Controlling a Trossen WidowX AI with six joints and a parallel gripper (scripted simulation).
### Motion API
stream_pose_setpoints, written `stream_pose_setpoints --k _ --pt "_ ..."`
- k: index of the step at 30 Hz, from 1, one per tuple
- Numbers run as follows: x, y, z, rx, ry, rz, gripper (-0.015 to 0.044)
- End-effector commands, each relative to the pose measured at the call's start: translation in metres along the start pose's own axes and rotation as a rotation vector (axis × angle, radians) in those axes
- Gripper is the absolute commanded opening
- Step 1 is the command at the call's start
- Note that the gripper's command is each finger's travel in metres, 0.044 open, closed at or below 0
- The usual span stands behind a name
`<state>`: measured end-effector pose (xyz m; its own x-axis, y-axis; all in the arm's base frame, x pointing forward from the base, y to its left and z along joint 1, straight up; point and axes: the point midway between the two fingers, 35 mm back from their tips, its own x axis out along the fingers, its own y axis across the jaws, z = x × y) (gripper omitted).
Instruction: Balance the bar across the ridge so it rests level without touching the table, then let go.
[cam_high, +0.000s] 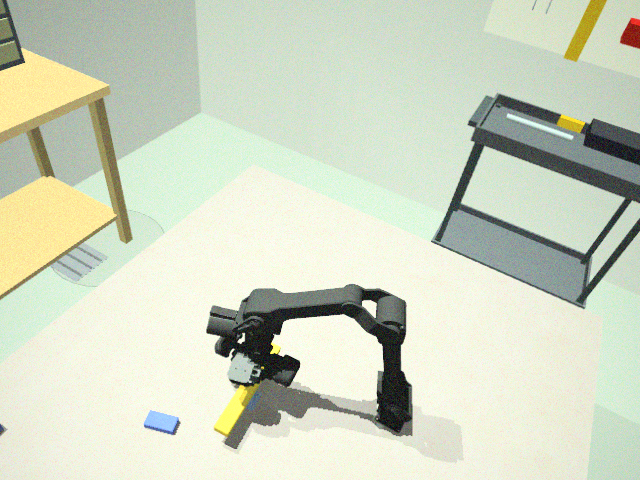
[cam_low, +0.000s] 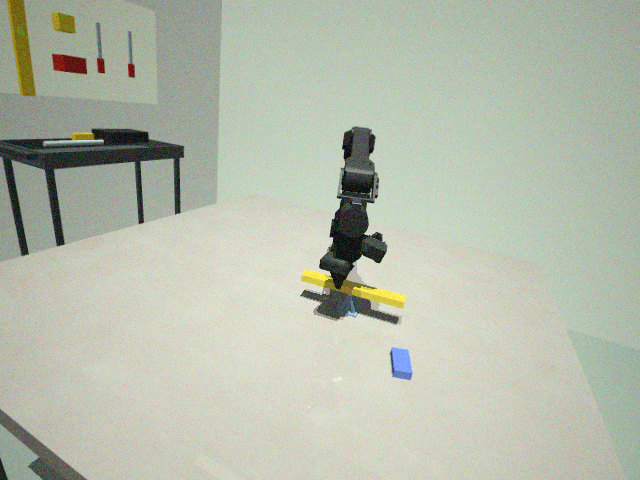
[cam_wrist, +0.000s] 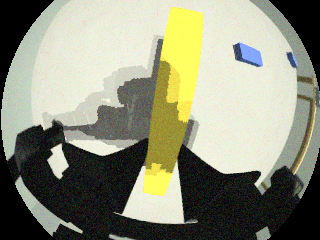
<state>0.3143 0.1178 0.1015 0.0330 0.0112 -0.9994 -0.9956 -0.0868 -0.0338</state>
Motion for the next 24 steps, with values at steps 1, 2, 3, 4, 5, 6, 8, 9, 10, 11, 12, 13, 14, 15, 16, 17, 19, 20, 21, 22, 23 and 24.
stream_pose_setpoints --k 1,2,3,4,5,6,8,9,10,11,12,13,14,15,16,17,19,20,21,22,23,24 --pt "0.0000 0.0000 0.0000 0.000 0.000 0.000 0.0000" --pt "0.0000 0.0000 0.0000 0.000 0.000 0.000 0.0000" --pt "0.0000 0.0000 0.0000 0.000 0.000 0.000 0.0000" --pt "0.0000 0.0000 0.0000 0.000 0.000 0.000 0.0000" --pt "0.0000 0.0000 0.0000 0.000 0.000 0.000 0.0000" --pt "0.0000 0.0000 0.0000 0.000 0.000 0.000 0.0000" --pt "0.0000 0.0000 0.0000 0.000 0.000 0.000 0.0000" --pt "0.0000 0.0000 0.0000 0.000 0.000 0.000 0.0000" --pt "0.0000 0.0000 0.0000 0.000 0.000 0.000 0.0000" --pt "0.0000 0.0000 0.0000 0.000 0.000 0.000 0.0000" --pt "0.0000 0.0000 0.0000 0.000 0.000 0.000 0.0000" --pt "0.0000 0.0000 0.0000 0.000 0.000 0.000 0.0000" --pt "0.0000 0.0000 0.0000 0.000 0.000 0.000 0.0000" --pt "0.0000 0.0000 0.0000 0.000 0.000 0.000 0.0000" --pt "0.0000 0.0000 0.0000 0.000 0.000 0.000 0.0000" --pt "0.0000 0.0000 0.0000 0.000 0.000 0.000 0.0000" --pt "0.0000 0.0000 0.0000 0.000 0.000 0.000 0.0000" --pt "0.0000 0.0000 0.0000 0.000 0.000 0.000 0.0000" --pt "0.0000 0.0000 0.0000 0.000 0.000 0.000 0.0000" --pt "0.0000 0.0000 0.0000 0.000 0.000 0.000 0.0000" --pt "0.0000 0.0000 0.0000 0.000 0.000 0.000 0.0026" --pt "0.0000 0.0000 0.0000 0.000 0.000 0.000 0.0053"
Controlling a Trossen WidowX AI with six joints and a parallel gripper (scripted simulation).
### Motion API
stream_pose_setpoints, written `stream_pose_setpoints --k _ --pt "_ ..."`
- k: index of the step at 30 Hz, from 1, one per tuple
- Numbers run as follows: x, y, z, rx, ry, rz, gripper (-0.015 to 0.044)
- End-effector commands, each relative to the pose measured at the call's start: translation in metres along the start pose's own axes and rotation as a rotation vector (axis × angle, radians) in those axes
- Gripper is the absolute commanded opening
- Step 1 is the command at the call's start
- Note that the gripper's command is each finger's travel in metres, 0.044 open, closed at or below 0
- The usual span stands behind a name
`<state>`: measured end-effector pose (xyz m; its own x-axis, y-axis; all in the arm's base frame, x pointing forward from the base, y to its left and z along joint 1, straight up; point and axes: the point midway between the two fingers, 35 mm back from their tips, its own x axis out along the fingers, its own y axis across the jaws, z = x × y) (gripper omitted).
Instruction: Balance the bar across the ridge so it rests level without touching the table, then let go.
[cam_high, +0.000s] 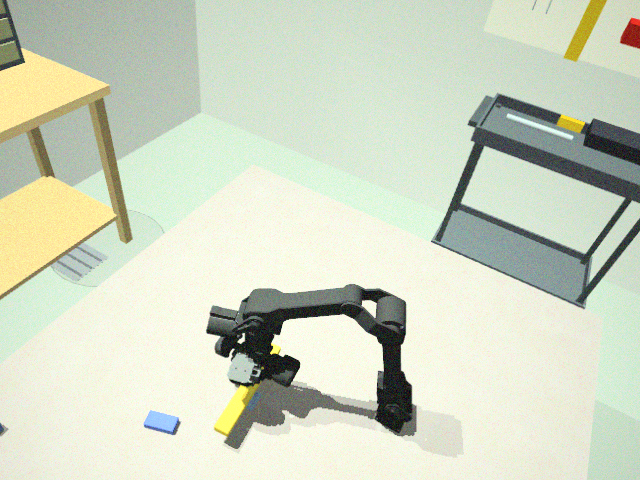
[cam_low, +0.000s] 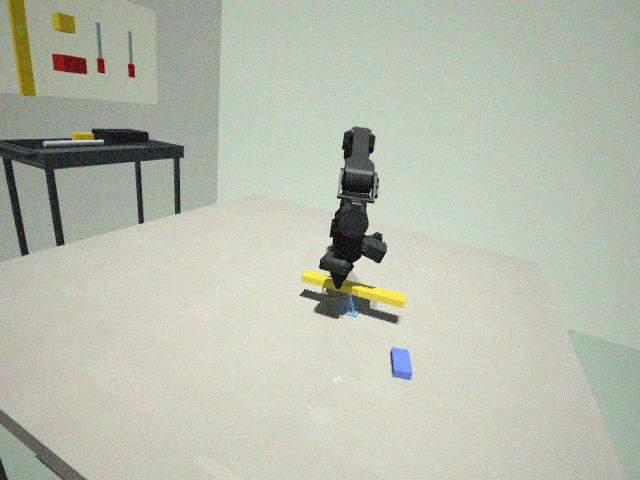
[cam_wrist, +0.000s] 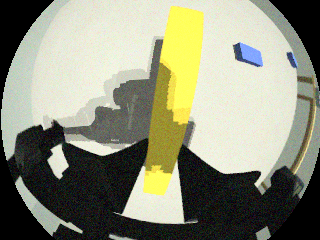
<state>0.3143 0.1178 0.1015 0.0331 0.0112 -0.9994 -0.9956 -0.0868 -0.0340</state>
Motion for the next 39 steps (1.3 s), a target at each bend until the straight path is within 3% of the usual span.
stream_pose_setpoints --k 1,5,39 --pt "0.0000 0.0001 0.0000 0.000 0.000 0.000 0.0079" --pt "0.0000 0.0001 0.0000 0.000 0.000 0.000 0.0167" --pt "0.0000 0.0001 0.0000 0.000 0.000 0.000 0.0172"
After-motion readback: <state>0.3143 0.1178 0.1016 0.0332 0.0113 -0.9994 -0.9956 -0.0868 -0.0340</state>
